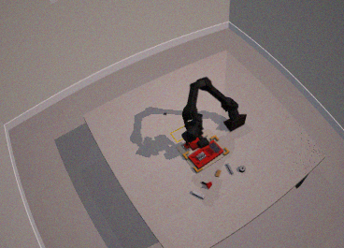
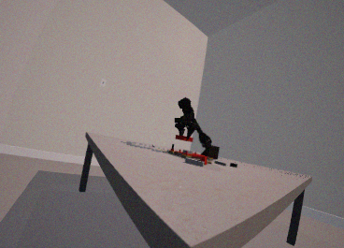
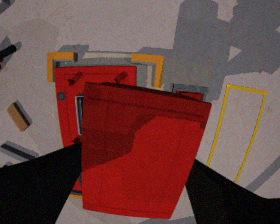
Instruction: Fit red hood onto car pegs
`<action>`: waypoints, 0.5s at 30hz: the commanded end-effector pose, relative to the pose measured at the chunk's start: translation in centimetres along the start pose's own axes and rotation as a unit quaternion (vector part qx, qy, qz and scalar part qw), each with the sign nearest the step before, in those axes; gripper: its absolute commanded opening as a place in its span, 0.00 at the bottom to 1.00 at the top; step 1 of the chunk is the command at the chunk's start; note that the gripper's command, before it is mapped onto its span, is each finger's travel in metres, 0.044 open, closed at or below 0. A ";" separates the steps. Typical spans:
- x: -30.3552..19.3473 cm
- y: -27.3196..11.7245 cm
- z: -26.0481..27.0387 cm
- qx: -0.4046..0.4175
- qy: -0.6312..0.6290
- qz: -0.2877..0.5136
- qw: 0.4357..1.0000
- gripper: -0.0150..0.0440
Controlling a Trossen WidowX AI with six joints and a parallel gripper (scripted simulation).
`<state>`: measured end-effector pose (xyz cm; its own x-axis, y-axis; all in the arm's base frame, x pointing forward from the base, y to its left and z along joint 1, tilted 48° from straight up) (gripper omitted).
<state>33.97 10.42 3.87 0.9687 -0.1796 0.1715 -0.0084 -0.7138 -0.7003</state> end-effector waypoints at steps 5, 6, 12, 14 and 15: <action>-0.8 0.1 4.3 -0.005 -0.056 -0.001 0.998 0.25; -0.9 0.1 4.8 -0.006 -0.063 -0.001 0.998 0.25; -1.1 0.2 5.4 -0.007 -0.072 -0.002 0.997 0.25; -1.1 0.3 5.3 -0.007 -0.072 -0.002 0.997 0.25; -1.1 0.5 5.3 -0.008 -0.072 -0.002 0.997 0.25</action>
<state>34.11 13.86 -0.10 0.9937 -0.0820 0.0758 -0.0077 -0.7277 -0.6859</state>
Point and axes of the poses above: the point midway between the two fingers, 35 mm back from their tips, its own y axis out along the fingers, its own z axis across the jaws, x = y × z, the point moved 3 cm from there along -y, back along the fingers, and after that the axes turned 11 degrees about y, right-handed, at the moved point
